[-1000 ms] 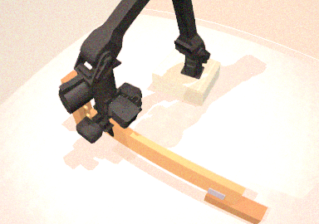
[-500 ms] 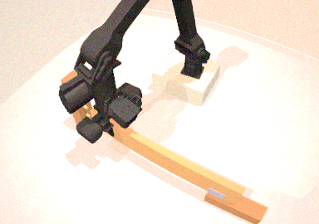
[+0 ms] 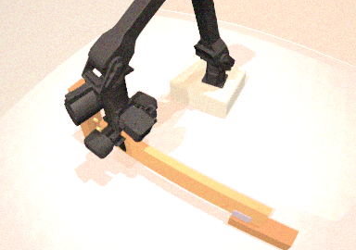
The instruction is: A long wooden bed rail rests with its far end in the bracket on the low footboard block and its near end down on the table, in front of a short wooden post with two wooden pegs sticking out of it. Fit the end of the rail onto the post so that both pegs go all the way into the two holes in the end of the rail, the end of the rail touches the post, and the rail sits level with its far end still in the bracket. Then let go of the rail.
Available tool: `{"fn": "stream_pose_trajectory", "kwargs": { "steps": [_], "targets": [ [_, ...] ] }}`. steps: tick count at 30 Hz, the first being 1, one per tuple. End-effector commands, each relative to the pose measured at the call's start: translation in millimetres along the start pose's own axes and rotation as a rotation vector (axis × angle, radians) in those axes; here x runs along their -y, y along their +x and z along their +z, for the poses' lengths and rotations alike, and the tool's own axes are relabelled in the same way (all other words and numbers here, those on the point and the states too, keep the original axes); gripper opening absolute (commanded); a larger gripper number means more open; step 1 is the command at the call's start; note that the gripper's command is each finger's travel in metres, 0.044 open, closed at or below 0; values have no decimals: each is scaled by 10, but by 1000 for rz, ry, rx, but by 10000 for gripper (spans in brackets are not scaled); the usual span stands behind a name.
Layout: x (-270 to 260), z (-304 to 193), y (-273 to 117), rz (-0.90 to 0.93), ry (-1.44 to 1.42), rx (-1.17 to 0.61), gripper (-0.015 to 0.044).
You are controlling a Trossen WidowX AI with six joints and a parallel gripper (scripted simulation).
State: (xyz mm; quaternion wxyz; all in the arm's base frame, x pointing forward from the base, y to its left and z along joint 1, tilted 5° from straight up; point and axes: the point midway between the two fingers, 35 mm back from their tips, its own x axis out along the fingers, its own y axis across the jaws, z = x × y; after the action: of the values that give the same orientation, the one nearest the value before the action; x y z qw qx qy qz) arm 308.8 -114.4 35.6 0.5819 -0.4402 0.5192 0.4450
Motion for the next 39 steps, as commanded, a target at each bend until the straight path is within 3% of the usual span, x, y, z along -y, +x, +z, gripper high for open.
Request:
{"fn": "stream_pose_trajectory", "kwargs": {
  "steps": [1, 39],
  "targets": [
    [9, -22, -15, -3, -2, 2, 0],
    [18, -139, -12, -3, -2, 1, 0]
  ]
}}
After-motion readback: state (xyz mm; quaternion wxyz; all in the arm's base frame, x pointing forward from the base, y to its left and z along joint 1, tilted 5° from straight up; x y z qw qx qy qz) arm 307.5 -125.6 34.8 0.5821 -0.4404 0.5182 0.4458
